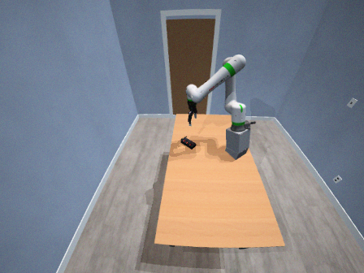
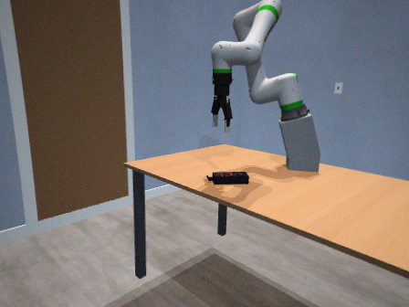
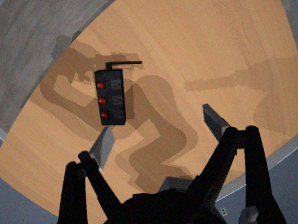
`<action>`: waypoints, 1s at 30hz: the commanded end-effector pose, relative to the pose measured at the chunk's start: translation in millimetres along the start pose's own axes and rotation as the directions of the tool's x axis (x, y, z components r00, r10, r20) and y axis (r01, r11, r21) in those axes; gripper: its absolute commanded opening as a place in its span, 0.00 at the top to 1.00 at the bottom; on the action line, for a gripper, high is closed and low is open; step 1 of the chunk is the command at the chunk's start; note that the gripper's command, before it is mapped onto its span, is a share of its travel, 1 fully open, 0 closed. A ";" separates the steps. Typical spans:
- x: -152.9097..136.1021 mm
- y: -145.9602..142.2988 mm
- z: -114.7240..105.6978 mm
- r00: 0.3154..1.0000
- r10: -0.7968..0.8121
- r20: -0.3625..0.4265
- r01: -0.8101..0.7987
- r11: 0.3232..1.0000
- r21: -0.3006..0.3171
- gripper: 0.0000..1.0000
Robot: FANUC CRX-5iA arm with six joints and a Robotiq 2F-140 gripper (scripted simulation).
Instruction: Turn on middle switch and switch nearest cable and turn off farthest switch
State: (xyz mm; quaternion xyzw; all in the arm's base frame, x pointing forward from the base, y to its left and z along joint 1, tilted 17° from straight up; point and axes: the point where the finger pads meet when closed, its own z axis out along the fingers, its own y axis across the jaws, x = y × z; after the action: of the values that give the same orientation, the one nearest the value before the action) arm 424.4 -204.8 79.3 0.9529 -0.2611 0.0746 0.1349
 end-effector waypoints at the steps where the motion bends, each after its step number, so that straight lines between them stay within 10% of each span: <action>1: 3.9 -18.1 10.7 0.990 0.138 -0.006 -0.138 0.990 -0.036 0.00; 30: 1.2 -118.7 71.2 0.689 0.715 -0.120 -0.725 0.682 -0.093 0.00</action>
State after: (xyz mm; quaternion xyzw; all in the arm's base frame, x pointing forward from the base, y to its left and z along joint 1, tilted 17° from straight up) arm 487.1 -134.6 -6.4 0.7813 -0.5893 0.1261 0.1625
